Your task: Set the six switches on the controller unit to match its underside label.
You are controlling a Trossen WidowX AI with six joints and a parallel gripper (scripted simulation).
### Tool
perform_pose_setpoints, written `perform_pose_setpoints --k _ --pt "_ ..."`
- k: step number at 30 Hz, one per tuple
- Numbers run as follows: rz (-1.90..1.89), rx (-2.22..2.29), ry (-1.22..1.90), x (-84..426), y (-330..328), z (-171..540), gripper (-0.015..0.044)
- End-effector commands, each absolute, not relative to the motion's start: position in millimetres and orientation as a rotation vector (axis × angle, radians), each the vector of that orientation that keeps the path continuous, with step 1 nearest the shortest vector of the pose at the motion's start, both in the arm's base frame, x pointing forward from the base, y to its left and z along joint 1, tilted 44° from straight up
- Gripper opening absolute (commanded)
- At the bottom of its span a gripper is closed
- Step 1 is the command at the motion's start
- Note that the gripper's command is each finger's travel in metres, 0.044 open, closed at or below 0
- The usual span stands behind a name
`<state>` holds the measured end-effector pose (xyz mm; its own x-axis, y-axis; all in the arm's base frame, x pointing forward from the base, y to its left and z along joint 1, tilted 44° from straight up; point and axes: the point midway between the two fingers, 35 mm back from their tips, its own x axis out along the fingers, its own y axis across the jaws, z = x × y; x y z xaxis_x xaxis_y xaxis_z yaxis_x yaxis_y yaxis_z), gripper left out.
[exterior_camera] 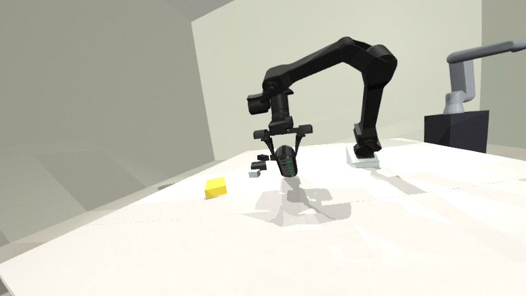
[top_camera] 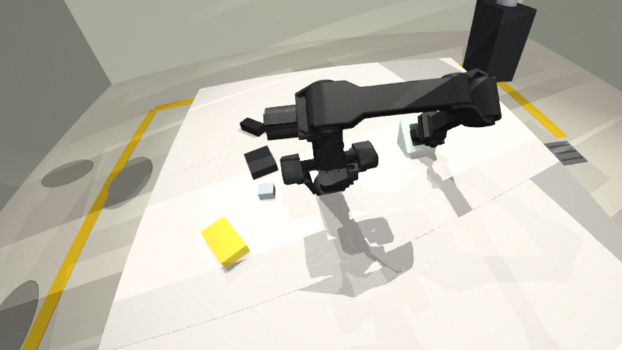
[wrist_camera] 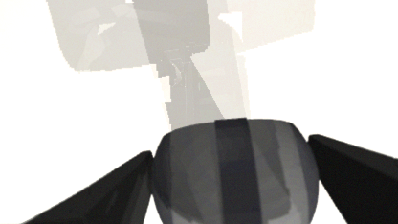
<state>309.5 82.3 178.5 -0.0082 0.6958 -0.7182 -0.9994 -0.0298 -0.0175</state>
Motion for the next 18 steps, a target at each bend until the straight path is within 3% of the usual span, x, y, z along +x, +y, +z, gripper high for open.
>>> perform_pose_setpoints --k 1,18 --pt "1.506 -0.649 0.619 307.5 85.8 175.3 0.0338" --pt "1.506 -0.649 0.618 307.0 99.4 176.2 0.0338"
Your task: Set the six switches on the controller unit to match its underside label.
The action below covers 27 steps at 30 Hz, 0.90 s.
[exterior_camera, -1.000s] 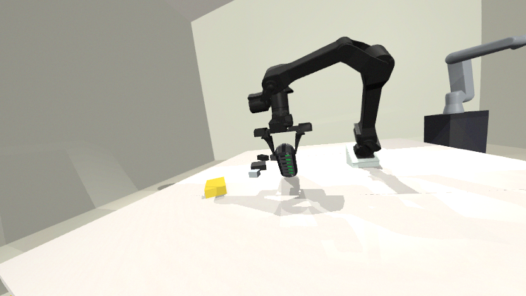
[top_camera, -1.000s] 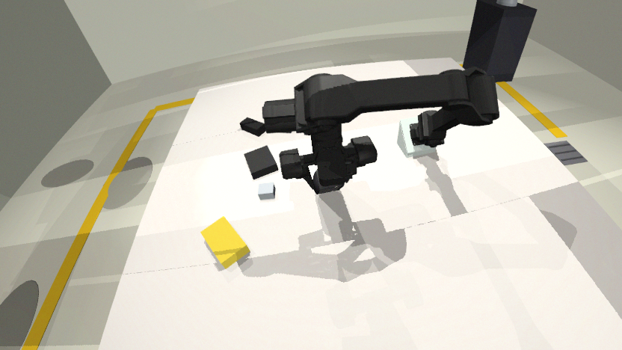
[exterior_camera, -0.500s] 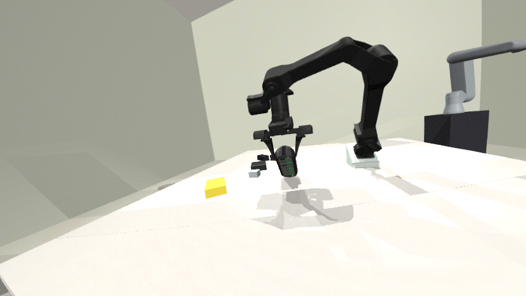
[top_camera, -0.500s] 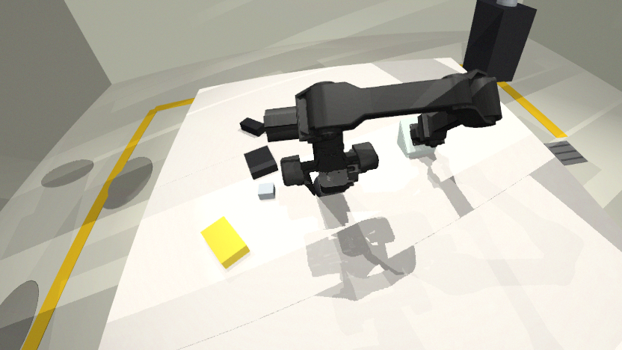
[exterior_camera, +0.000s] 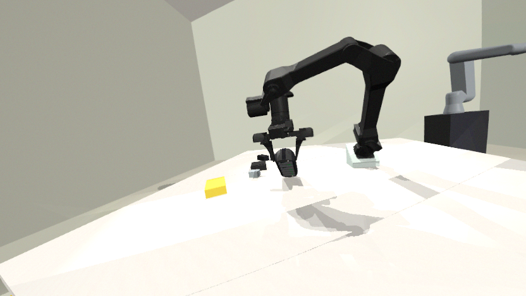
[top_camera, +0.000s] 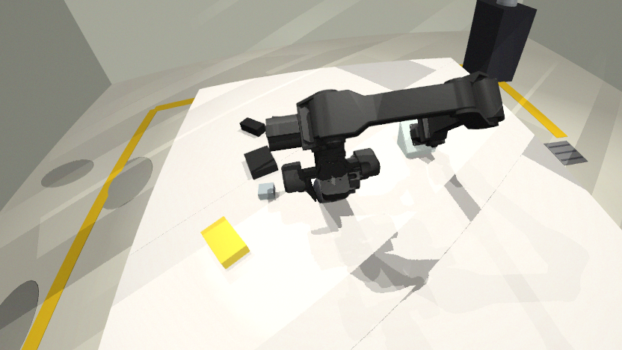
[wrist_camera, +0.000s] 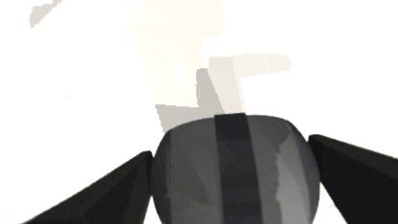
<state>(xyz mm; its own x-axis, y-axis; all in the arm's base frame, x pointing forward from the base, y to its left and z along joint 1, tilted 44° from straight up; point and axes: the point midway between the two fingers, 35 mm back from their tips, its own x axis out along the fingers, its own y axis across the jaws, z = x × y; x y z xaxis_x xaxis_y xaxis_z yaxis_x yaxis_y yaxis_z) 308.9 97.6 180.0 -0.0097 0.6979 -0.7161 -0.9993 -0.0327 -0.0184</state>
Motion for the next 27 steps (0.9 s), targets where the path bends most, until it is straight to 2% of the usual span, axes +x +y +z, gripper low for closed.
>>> perform_pose_setpoints --k 1,27 --pt "1.506 -0.649 0.618 307.0 100.2 176.2 0.0338" --pt "1.506 -0.648 0.616 306.3 120.9 174.7 0.0338"
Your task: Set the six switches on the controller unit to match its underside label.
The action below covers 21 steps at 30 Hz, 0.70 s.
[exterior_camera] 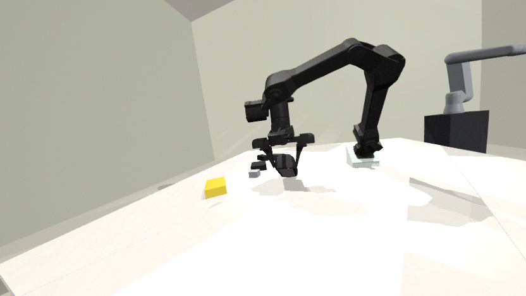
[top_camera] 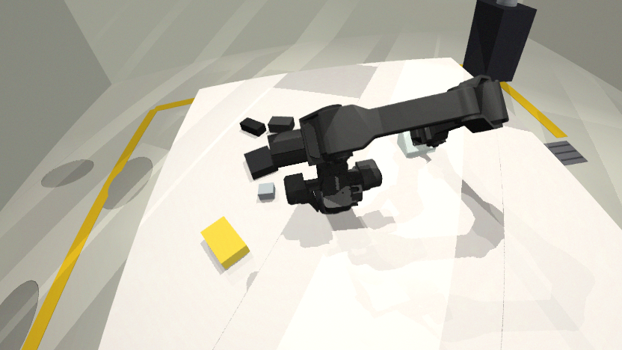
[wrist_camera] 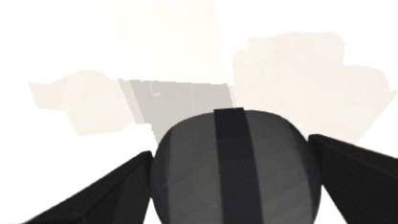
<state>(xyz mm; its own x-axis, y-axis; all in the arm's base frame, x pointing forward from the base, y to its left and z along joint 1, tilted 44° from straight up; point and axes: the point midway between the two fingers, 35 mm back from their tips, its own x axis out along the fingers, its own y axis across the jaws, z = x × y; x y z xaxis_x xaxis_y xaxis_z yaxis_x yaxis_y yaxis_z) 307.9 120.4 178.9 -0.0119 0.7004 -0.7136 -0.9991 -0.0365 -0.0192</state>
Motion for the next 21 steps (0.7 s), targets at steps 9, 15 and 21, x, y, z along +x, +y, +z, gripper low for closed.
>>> perform_pose_setpoints --k 9,15,21 --pt "1.506 -0.648 0.615 306.0 127.9 173.5 0.0338" --pt "1.506 -0.648 0.615 305.8 132.6 172.4 0.0338" --pt "1.506 -0.648 0.615 305.7 137.2 171.2 0.0338"
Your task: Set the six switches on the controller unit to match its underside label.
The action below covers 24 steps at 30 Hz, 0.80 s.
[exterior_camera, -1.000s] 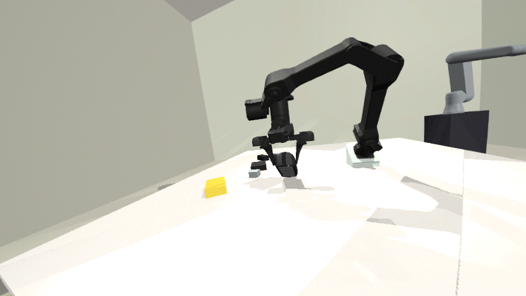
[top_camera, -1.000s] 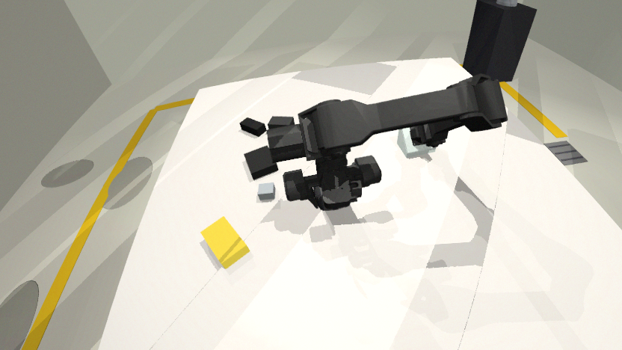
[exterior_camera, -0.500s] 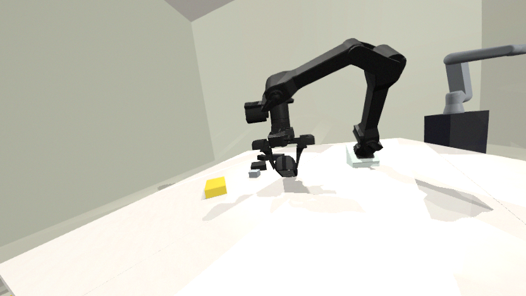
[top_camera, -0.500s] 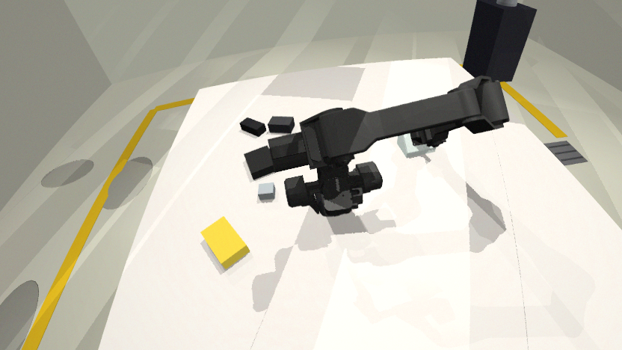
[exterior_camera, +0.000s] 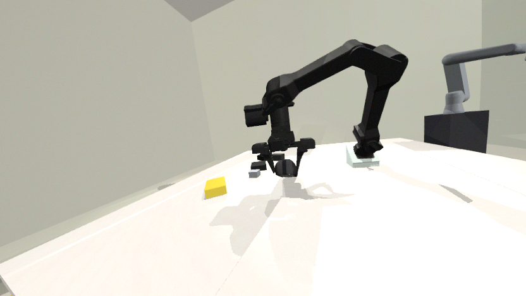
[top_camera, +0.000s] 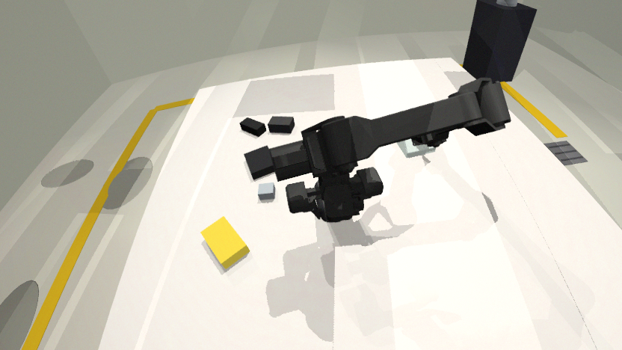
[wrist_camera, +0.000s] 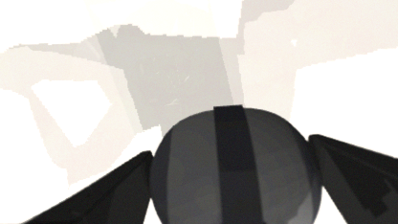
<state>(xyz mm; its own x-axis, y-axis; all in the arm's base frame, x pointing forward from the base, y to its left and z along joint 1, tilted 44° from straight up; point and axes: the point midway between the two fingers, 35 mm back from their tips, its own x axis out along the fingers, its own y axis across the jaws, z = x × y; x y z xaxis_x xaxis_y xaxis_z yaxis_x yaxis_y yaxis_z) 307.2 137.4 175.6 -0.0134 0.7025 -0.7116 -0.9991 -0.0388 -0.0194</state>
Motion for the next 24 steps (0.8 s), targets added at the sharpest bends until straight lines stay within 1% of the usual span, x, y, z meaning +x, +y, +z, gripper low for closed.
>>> perform_pose_setpoints --k 1,24 --pt "1.506 -0.648 0.615 305.7 138.0 171.0 0.0338" --pt "1.506 -0.647 0.613 305.1 155.1 164.6 0.0338"
